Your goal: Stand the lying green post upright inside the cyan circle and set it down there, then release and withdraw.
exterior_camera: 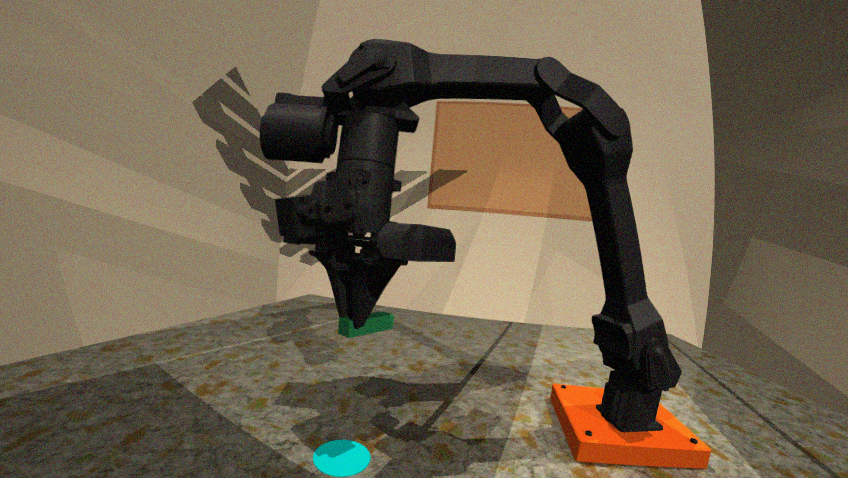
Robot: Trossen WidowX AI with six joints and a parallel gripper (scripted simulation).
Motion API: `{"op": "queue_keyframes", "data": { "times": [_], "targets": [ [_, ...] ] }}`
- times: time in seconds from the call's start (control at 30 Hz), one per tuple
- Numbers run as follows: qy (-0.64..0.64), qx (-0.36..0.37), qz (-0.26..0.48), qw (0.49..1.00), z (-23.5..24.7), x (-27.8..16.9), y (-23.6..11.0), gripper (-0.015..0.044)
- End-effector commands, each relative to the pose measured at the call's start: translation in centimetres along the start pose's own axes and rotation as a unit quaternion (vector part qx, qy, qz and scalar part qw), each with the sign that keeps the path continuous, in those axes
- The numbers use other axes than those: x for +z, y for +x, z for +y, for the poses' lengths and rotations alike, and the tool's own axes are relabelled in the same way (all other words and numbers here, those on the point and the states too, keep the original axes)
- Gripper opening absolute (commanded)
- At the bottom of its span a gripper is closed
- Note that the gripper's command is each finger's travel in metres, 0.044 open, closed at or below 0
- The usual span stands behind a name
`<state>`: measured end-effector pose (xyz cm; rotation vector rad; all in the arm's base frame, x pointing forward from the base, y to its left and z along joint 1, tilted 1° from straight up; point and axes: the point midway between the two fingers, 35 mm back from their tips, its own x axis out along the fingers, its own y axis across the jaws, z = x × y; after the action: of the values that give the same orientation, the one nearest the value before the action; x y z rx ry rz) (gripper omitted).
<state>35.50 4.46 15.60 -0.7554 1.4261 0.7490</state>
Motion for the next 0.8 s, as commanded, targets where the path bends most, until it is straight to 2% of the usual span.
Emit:
{"op": "queue_keyframes", "data": {
  "times": [0.0, 0.77],
  "targets": [
    [-0.006, 0.002, -0.002, 1.0, 0.5, 1.0, 0.0, 0.0023],
    [0.031, 0.003, -0.077, 0.997, -0.7, 2.2, 1.5, 0.0023]
  ]
}}
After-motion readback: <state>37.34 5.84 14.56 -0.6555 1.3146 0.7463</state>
